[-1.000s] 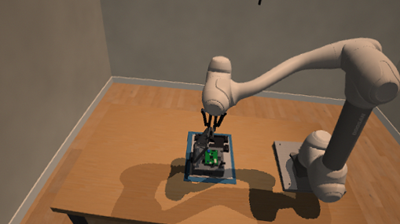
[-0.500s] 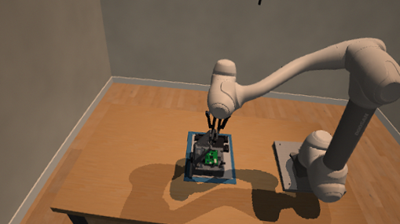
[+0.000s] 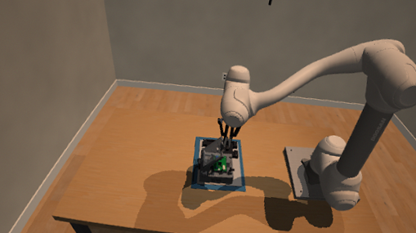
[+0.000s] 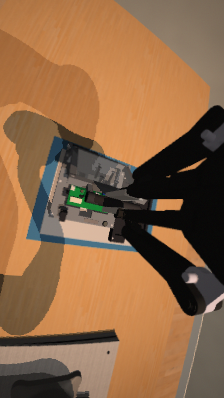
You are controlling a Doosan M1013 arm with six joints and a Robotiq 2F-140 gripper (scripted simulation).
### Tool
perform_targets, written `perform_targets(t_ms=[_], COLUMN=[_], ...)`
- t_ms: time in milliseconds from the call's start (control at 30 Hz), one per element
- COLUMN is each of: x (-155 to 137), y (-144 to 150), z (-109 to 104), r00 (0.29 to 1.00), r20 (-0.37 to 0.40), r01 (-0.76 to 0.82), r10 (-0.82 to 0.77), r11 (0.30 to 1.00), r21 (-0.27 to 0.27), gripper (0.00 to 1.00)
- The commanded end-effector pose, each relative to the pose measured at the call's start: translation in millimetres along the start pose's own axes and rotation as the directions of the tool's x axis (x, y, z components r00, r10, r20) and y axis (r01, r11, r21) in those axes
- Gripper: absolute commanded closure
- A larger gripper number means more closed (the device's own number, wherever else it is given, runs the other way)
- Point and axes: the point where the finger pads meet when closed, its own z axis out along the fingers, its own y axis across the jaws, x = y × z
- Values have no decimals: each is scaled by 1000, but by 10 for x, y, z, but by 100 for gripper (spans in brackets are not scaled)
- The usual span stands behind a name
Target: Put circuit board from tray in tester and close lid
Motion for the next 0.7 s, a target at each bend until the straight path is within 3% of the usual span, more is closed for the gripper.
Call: perform_targets(t_ms=[0,667], x=[0,0], y=[-60,-285], z=[54,316], r00=[1000,1000], r20=[0,0], r01=[0,0], r10=[0,0], r11=[1000,1000], r21=[0,0], gripper=[100,100])
